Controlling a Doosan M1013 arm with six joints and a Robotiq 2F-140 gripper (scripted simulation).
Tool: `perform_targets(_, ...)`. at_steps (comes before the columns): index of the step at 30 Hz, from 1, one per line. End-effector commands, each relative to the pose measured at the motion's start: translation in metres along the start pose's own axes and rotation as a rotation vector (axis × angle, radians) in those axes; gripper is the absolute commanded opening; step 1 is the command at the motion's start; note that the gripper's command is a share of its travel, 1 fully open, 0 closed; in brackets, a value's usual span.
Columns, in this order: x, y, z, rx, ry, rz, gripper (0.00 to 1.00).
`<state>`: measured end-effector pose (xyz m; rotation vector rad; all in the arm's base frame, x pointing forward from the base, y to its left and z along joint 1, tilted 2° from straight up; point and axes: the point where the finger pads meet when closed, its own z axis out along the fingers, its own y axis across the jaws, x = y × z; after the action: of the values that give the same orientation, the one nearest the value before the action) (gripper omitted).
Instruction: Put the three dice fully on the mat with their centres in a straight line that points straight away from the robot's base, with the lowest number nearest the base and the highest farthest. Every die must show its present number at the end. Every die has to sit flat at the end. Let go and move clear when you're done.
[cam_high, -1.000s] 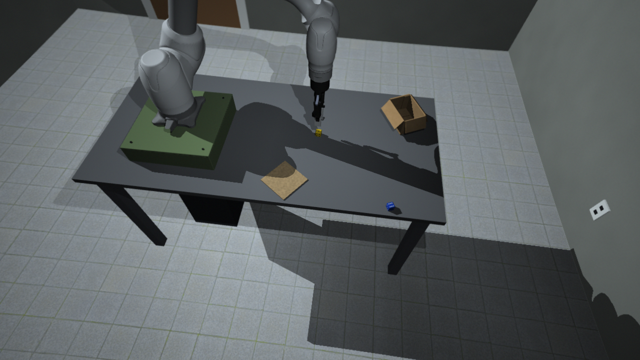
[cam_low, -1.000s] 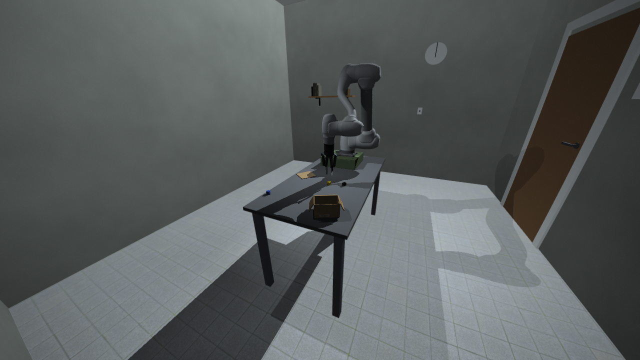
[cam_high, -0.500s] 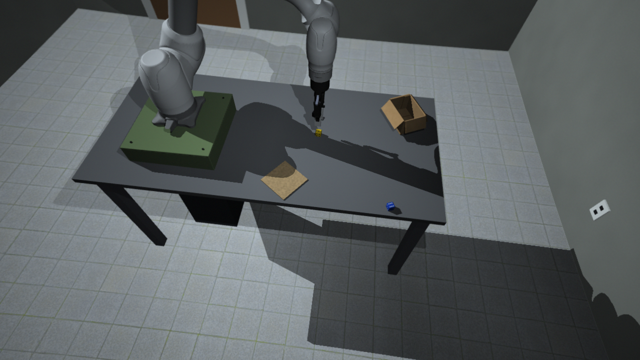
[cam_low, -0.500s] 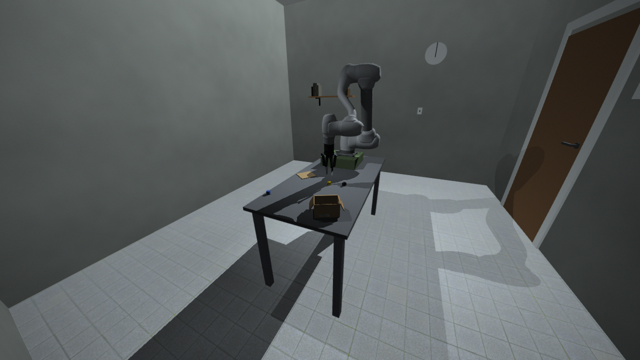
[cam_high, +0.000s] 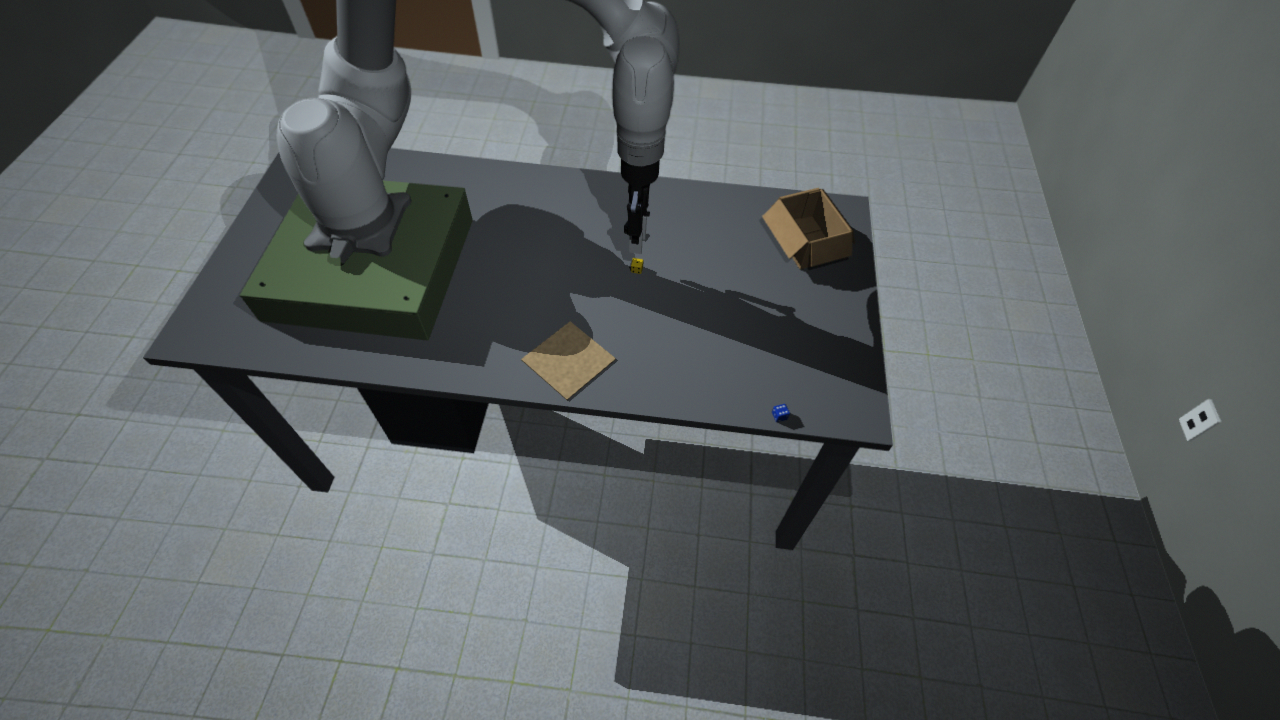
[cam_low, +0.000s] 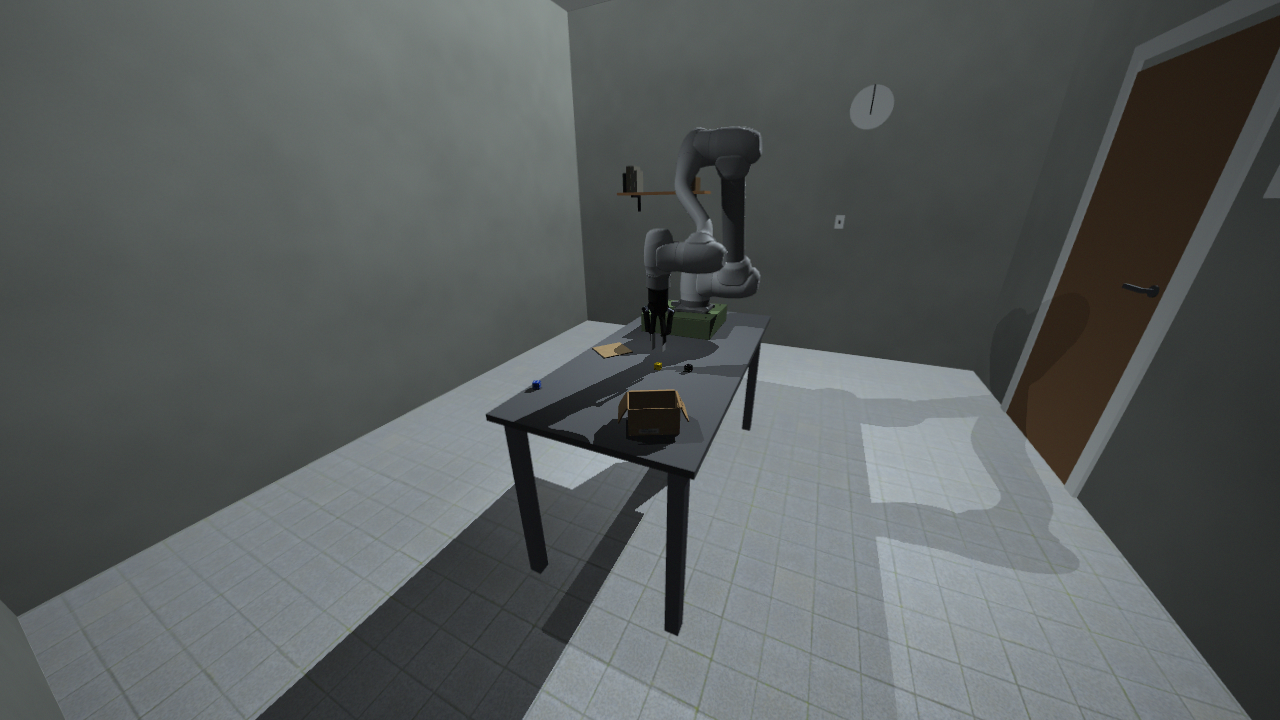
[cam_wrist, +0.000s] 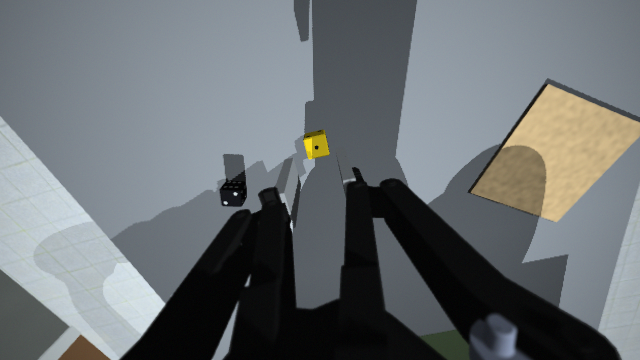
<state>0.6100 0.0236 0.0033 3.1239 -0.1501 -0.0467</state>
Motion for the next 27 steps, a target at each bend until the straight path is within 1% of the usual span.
perform_targets(1, 0.0, 0.0, 0.001, 0.0, 0.001, 0.0, 0.32)
perform_targets(10, 0.0, 0.0, 0.008, 0.0, 0.001, 0.0, 0.32)
perform_targets(25, 0.0, 0.0, 0.032, 0.0, 0.001, 0.0, 0.32)
perform_targets(27, 0.0, 0.0, 0.032, 0.0, 0.001, 0.0, 0.32)
